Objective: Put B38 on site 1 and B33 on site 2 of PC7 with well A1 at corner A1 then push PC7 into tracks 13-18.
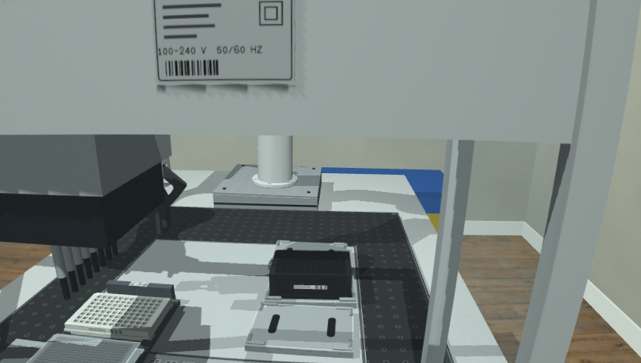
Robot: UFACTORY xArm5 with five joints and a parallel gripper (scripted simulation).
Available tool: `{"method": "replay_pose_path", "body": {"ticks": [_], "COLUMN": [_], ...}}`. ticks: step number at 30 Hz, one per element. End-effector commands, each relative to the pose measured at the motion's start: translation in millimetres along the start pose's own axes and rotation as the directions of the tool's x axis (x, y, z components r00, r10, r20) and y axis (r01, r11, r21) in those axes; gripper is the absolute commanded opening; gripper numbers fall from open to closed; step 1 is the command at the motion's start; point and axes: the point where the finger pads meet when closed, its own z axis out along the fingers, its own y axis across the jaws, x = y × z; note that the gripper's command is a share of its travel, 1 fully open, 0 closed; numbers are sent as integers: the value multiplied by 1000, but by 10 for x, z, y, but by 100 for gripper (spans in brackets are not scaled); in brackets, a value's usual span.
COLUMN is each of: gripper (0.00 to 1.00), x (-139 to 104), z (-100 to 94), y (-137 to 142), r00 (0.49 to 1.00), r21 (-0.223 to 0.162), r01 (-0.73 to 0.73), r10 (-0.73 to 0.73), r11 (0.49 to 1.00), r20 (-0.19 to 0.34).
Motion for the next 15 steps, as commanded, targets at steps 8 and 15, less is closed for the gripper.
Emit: {"method": "replay_pose_path", "body": {"ticks": [8, 15], "gripper": [81, 81], "x": [12, 11], "z": [-159, -275], "y": [7, 9], "r00": [1000, 1000], "r21": [21, 21], "r01": [0, 0], "r10": [0, 0], "r11": [1000, 1000], "r20": [-10, -10]}}
